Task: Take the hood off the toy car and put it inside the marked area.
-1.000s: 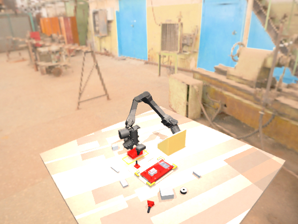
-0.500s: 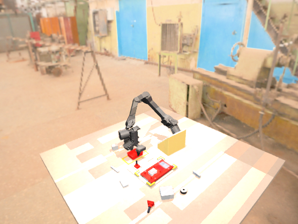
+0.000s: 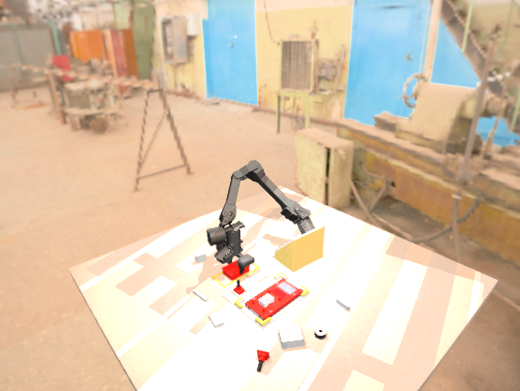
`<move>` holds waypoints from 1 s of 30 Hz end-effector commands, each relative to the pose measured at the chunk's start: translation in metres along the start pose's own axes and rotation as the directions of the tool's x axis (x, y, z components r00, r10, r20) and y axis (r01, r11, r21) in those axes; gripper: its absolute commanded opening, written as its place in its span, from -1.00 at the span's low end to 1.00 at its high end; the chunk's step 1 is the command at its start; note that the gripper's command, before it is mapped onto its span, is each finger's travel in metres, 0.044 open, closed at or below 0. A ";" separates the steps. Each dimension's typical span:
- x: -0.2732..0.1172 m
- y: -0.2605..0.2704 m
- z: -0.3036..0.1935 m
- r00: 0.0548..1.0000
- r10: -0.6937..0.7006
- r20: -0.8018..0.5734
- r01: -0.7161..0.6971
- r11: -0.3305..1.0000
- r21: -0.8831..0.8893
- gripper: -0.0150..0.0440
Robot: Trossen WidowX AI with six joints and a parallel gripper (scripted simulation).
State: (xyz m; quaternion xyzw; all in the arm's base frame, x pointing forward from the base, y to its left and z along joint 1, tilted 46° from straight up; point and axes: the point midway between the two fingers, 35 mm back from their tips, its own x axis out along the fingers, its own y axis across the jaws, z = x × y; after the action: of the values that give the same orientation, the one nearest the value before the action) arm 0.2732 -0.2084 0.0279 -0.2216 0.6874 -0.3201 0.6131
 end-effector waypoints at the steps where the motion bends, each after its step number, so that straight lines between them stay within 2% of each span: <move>1: 0.002 0.001 -0.001 1.000 0.000 -0.003 0.000 1.000 -0.008 -0.49; 4: 0.004 0.001 -0.002 1.000 0.000 -0.003 0.000 1.000 -0.009 -0.49; 21: -0.001 0.000 0.000 1.000 0.000 0.000 0.000 1.000 0.000 1.00; 28: -0.066 0.001 0.001 1.000 -0.001 -0.004 0.001 1.000 -0.001 1.00; 30: -0.069 0.001 0.001 1.000 -0.001 -0.005 0.001 1.000 -0.001 1.00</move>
State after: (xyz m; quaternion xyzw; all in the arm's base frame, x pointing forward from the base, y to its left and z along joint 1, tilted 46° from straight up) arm 0.2829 -0.1653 0.0646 -0.2235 0.6917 -0.3140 0.6108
